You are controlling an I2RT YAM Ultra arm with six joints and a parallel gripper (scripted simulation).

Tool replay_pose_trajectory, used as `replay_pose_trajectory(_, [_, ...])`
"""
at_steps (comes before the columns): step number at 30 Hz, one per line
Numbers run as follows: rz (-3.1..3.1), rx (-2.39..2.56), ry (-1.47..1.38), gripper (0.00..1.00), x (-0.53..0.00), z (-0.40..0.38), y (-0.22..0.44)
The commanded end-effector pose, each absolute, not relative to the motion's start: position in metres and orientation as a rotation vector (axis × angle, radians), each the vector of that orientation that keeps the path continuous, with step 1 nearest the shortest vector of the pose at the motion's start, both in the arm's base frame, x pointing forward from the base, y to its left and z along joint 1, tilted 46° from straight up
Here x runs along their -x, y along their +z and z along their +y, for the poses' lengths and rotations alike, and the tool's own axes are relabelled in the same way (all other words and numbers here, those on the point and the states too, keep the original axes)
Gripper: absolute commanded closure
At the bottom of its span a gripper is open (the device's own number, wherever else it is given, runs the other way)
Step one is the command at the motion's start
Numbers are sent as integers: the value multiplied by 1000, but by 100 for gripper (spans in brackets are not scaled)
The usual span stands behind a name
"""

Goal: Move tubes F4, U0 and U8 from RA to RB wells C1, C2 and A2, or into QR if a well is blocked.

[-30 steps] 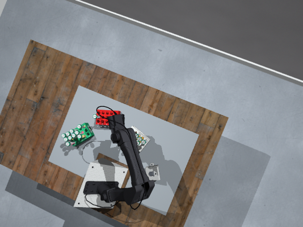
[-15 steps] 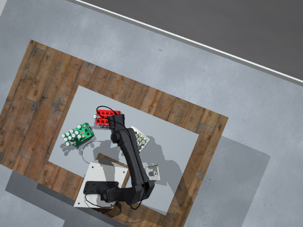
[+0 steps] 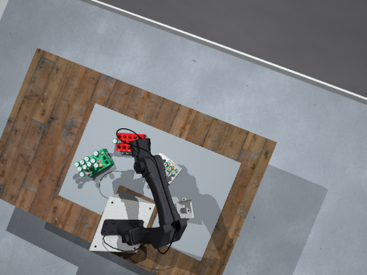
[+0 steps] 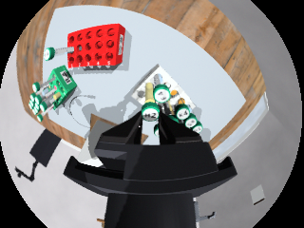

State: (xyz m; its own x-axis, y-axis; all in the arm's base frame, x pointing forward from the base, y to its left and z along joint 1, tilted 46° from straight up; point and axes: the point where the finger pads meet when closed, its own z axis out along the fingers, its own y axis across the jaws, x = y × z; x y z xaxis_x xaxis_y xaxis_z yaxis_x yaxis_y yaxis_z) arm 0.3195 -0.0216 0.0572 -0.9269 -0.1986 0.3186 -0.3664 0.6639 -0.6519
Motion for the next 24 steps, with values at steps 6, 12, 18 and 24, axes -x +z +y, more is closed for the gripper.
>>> replay_pose_trajectory(6, [-2685, -490, 1107, 100, -319, -8, 65])
replay_pose_trajectory(12, [-2679, -492, 1106, 100, -317, -9, 64])
replay_pose_trajectory(18, [-2675, -493, 1106, 100, -316, -9, 64])
replay_pose_trajectory(24, [-2669, -495, 1105, 100, -314, -9, 63])
